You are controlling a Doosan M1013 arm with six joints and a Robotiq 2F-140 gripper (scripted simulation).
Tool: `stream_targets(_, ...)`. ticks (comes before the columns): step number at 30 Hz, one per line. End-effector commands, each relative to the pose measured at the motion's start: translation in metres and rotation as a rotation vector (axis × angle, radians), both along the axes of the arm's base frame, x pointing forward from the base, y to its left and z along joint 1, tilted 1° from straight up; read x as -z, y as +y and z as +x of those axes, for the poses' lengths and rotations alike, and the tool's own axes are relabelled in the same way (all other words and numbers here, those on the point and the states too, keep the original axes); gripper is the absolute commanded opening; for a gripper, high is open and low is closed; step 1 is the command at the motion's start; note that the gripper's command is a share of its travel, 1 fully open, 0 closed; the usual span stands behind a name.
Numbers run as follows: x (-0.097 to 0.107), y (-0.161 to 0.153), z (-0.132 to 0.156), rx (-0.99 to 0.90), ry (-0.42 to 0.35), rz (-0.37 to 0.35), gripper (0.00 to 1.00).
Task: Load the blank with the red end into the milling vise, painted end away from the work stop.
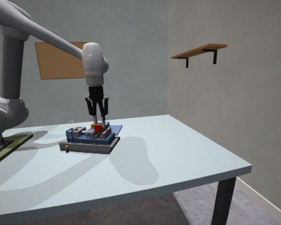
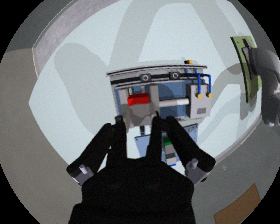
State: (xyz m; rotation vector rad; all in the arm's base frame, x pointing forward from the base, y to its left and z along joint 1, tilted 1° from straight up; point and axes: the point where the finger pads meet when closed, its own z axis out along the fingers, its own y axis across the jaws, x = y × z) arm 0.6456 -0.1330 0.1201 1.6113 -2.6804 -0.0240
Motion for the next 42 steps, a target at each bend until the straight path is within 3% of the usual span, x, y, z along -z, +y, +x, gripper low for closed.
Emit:
stream_targets(1,0.0001,0.0000,0.0000,0.000,0.000,0.000,0.00)
stream_targets(42,0.0035,0.0000,-0.0001,0.000,0.000,0.000,0.00)
